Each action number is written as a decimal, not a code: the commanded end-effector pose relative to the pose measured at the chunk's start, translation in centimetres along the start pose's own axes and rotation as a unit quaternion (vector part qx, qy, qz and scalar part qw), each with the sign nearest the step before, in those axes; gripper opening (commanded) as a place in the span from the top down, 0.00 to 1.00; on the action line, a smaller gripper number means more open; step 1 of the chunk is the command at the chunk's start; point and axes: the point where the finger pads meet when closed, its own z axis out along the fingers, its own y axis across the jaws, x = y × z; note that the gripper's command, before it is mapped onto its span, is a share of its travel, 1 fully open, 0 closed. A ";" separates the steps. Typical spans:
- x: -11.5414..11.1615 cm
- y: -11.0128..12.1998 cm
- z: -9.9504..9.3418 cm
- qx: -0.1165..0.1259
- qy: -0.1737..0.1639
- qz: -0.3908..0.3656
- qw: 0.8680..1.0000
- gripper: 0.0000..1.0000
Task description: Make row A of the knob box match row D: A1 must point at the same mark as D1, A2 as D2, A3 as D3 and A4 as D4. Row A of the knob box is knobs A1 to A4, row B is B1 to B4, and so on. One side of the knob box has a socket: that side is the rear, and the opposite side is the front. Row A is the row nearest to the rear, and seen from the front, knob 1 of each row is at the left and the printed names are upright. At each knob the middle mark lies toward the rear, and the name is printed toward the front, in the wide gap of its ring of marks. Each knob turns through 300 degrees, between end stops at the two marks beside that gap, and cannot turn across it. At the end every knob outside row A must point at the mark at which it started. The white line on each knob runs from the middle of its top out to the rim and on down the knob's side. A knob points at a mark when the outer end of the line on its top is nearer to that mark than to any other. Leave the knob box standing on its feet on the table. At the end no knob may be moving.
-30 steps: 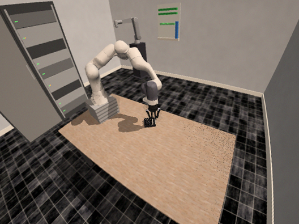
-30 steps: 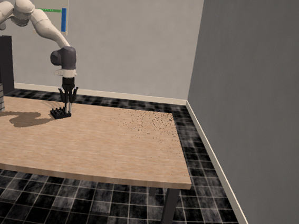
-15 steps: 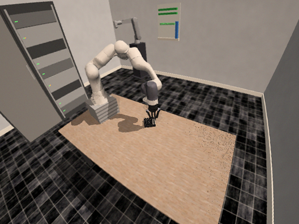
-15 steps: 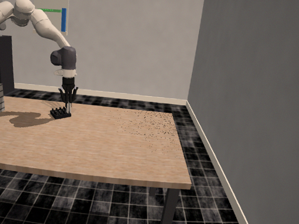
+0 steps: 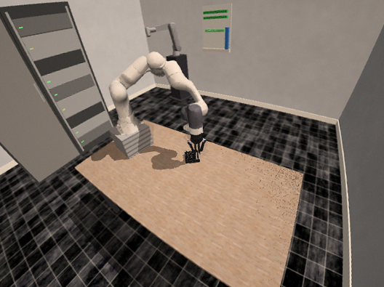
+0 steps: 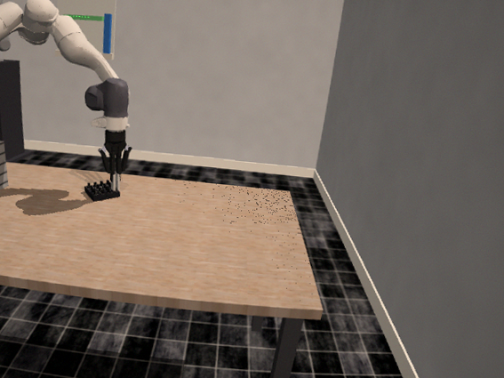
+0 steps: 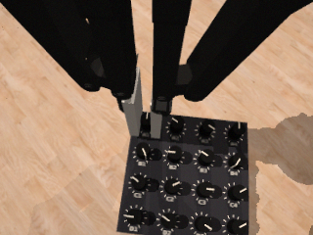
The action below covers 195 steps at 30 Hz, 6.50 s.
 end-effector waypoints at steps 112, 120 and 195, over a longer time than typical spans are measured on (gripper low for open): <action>0.0 0.1 0.1 -0.001 -0.001 -0.608 0.794 0.95; 0.0 0.1 0.1 -0.001 -0.001 -0.659 0.752 0.95; 0.0 0.1 -1.8 -0.001 -0.001 -0.708 0.706 0.88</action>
